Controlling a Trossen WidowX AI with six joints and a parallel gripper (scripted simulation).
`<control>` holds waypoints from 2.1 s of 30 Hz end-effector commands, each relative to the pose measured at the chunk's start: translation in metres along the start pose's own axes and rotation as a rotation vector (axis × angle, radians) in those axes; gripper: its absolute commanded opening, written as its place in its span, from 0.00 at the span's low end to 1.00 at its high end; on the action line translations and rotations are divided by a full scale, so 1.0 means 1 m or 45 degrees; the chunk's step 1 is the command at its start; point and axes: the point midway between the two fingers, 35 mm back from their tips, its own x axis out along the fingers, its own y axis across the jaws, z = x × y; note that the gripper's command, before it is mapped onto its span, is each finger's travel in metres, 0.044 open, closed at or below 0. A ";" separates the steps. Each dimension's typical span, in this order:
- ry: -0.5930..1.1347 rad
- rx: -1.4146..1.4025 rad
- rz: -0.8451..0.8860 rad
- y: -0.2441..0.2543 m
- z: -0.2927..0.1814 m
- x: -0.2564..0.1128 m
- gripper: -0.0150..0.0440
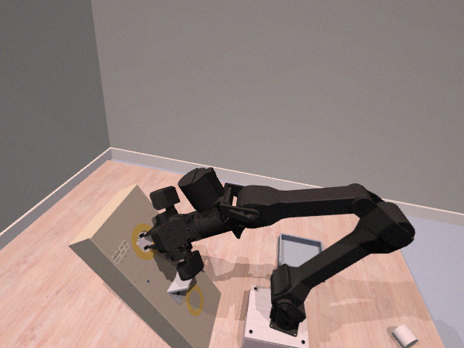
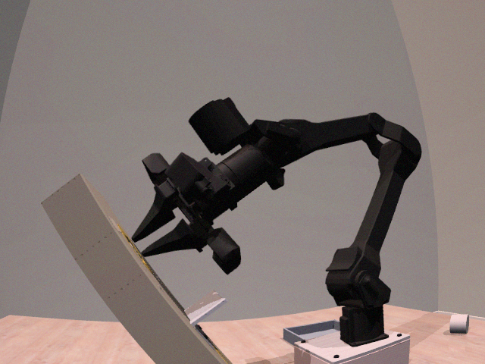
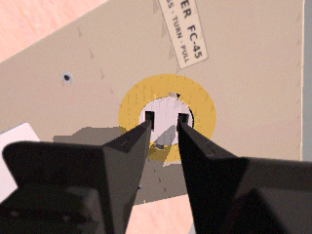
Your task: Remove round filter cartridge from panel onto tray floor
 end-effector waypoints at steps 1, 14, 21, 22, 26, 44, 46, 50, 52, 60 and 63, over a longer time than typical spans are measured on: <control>-0.002 -0.004 0.000 0.000 0.001 0.000 0.44; -0.002 -0.004 0.000 -0.001 0.001 0.003 0.44; -0.002 -0.004 0.000 -0.001 0.000 0.003 0.44; -0.002 -0.004 0.000 -0.001 0.000 0.003 0.44; -0.002 -0.004 0.000 0.000 0.001 0.003 0.44; -0.003 -0.004 -0.001 0.000 0.001 0.014 0.44; -0.003 -0.004 -0.001 -0.001 0.001 0.014 0.44; -0.003 -0.004 -0.001 -0.001 0.001 0.016 0.44; -0.003 -0.004 -0.001 -0.001 0.001 0.016 0.44; -0.003 -0.004 -0.001 -0.001 0.001 0.019 0.44; -0.003 -0.004 -0.001 -0.001 0.001 0.019 0.44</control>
